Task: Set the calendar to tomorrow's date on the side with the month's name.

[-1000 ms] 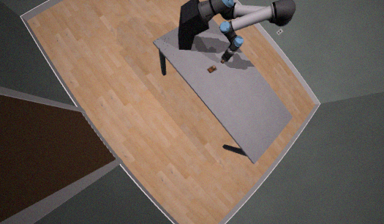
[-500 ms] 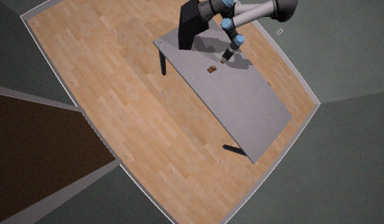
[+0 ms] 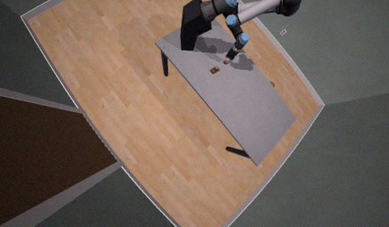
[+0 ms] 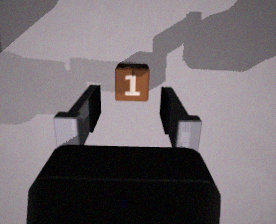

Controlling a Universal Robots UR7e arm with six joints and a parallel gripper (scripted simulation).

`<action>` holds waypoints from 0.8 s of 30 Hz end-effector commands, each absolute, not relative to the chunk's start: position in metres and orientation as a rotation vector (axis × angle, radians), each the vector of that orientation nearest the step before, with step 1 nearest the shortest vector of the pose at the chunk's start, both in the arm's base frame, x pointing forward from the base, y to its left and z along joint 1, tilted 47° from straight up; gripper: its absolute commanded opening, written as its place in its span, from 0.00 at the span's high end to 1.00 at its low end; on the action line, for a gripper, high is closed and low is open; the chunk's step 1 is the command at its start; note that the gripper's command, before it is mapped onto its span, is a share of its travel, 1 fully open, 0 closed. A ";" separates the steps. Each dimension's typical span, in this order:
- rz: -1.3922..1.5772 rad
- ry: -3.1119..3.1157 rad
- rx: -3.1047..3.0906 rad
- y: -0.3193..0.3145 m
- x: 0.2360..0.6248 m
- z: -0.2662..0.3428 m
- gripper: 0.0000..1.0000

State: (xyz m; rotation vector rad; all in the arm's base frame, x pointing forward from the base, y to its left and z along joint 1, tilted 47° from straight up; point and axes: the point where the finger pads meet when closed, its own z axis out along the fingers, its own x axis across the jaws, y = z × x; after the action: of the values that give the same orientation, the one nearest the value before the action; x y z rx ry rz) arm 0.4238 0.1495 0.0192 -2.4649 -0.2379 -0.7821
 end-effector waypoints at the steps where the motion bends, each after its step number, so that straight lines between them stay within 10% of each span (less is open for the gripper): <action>1: -0.779 -0.238 -2.478 0.149 0.423 0.019 0.10; 24: -0.857 -0.146 -2.706 0.151 0.423 0.021 0.10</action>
State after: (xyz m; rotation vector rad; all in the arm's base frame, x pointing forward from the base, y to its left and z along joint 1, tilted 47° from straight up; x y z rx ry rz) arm 0.4223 0.1514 0.0207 -2.6738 -0.1678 -0.8373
